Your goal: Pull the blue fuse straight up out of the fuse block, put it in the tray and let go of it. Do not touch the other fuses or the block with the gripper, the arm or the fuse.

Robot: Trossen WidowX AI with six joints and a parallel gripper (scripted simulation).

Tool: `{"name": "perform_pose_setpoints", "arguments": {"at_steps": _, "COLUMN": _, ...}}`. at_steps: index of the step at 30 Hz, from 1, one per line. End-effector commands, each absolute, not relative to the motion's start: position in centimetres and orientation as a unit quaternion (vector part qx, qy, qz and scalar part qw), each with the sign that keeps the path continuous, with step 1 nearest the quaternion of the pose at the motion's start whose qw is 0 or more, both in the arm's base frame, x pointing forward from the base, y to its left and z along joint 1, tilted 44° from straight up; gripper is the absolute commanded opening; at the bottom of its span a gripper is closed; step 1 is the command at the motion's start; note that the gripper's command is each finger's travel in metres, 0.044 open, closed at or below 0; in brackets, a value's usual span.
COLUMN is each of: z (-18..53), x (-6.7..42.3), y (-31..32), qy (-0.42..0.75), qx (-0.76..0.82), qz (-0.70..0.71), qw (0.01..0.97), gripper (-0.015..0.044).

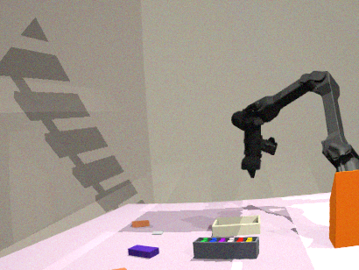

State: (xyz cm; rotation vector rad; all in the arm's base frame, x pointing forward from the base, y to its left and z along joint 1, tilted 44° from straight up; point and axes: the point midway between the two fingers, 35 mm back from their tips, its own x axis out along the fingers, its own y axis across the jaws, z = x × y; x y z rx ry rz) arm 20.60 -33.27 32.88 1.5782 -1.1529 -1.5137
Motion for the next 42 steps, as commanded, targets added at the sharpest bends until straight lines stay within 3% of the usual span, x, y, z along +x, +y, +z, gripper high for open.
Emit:
{"name": "perform_pose_setpoints", "arguments": {"at_steps": 1, "z": 28.8, "x": 24.7, "y": -31.9, "qy": -0.366, "qx": 0.61, "qz": -0.608, "qw": 0.354, "gripper": 0.0074}}
{"name": "perform_pose_setpoints", "arguments": {"at_steps": 10, "z": 17.2, "x": 33.5, "y": -24.4, "qy": -0.153, "qx": 0.585, "qz": -0.669, "qw": 0.433, "gripper": 0.0074}}
{"name": "perform_pose_setpoints", "arguments": {"at_steps": 18, "z": 9.2, "x": 36.4, "y": -17.0, "qy": -0.004, "qx": 0.527, "qz": -0.692, "qw": 0.493, "gripper": 0.0074}}
{"name": "perform_pose_setpoints", "arguments": {"at_steps": 31, "z": -2.7, "x": 34.1, "y": -4.8, "qy": 0.196, "qx": 0.358, "qz": -0.708, "qw": 0.577, "gripper": 0.0074}}
{"name": "perform_pose_setpoints", "arguments": {"at_steps": 42, "z": -3.6, "x": 33.7, "y": -4.5, "qy": 0.207, "qx": 0.344, "qz": -0.708, "qw": 0.581, "gripper": 0.0074}}
